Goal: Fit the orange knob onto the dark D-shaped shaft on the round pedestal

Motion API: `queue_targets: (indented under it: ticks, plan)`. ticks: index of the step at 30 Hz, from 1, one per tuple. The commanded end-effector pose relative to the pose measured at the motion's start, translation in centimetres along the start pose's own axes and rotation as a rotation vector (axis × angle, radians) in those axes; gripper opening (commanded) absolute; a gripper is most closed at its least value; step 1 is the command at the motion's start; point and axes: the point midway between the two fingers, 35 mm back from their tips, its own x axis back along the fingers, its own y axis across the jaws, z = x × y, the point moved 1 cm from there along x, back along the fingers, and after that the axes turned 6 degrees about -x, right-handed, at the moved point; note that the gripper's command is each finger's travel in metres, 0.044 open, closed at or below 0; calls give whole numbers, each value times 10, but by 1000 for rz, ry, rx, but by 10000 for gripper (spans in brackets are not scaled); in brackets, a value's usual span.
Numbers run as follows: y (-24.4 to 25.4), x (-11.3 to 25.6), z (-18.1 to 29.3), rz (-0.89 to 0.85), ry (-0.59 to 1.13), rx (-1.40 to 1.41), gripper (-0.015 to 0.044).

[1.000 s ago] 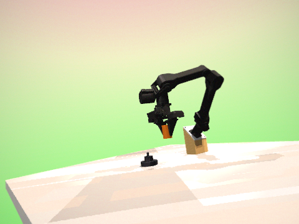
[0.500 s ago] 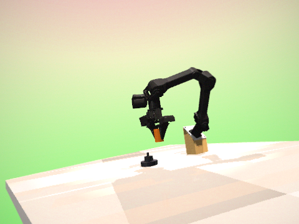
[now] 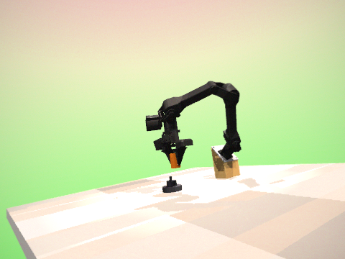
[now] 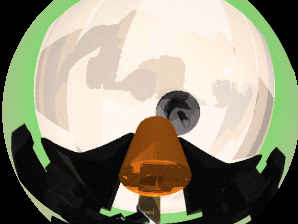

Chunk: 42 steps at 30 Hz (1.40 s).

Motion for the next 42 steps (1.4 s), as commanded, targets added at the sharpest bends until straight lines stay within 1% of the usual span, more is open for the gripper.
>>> queue_targets:
  ticks: [1,10,15,23,38,42]
  plan:
    - [-15,0,-3,6,-10,8,0]
    - [-41,-9,-5,7,-9,21,0]
    - [-41,-13,-5,7,-9,21,0]
    - [-41,-35,-5,6,-9,21,0]
    - [-42,-29,-9,6,-9,27,0]
    - [-42,-34,-9,6,-9,27,0]
